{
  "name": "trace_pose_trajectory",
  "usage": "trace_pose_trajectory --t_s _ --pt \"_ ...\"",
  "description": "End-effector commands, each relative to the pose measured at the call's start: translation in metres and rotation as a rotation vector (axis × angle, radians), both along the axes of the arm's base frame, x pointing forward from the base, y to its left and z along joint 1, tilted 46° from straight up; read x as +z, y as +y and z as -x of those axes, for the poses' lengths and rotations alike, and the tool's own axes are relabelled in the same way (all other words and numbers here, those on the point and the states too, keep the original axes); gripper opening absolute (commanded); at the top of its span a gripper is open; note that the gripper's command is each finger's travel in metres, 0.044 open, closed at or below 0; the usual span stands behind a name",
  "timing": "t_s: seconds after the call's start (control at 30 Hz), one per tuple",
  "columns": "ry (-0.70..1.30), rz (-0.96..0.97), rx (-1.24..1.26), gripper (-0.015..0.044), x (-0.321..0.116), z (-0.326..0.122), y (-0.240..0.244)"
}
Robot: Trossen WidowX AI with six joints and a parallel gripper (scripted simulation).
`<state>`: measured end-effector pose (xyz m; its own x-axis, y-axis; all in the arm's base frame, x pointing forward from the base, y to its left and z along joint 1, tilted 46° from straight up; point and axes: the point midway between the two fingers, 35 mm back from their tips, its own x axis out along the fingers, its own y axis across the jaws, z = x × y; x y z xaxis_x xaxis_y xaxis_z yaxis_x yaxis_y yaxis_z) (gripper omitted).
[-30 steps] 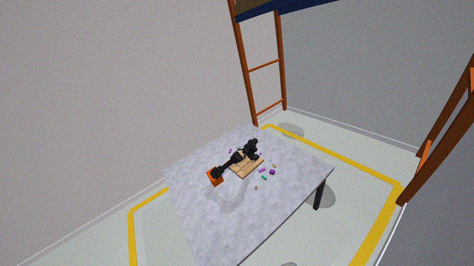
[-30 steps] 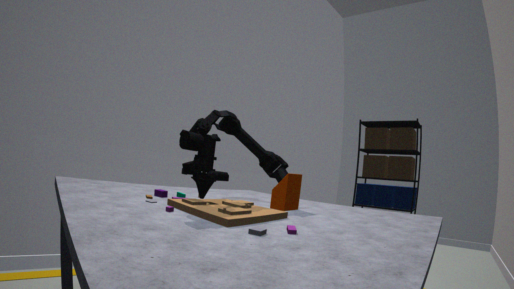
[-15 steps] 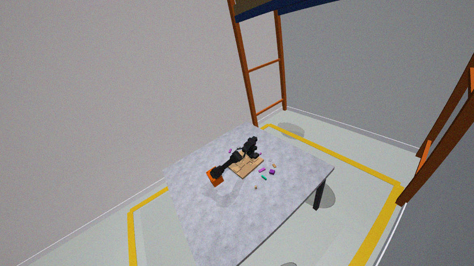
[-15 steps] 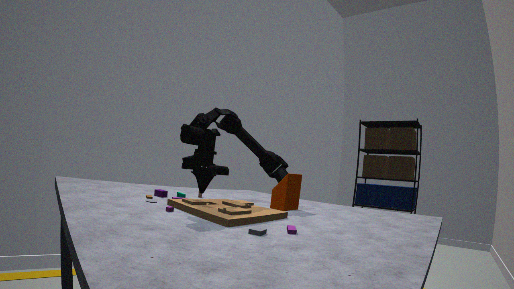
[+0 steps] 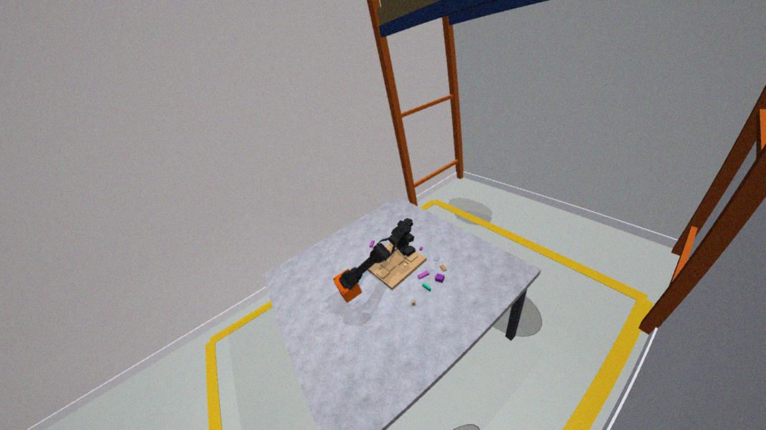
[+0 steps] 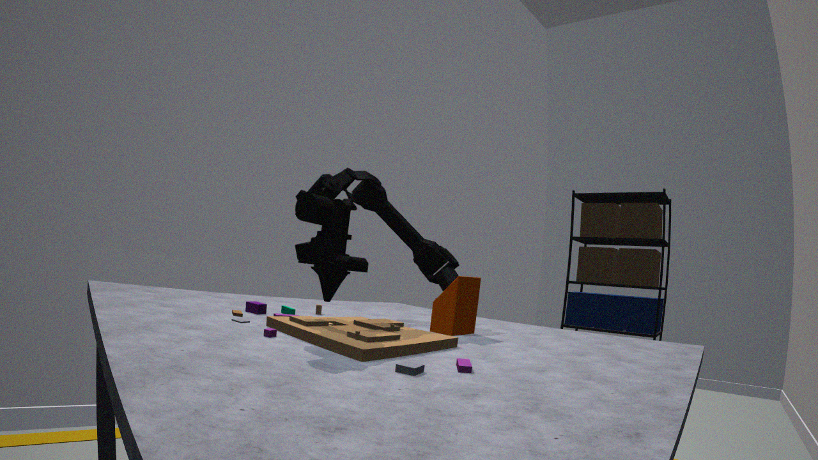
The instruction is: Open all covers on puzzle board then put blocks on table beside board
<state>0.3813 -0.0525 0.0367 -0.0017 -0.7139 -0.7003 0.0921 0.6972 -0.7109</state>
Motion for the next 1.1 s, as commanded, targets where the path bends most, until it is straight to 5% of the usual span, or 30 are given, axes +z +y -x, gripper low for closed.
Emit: trace_pose_trajectory --t_s 0.0,1.07 --pt "-0.113 -0.01 -0.113 0.0 -0.008 0.018 0.015" --pt "-1.013 0.004 -1.012 0.0 -0.045 0.166 0.059"
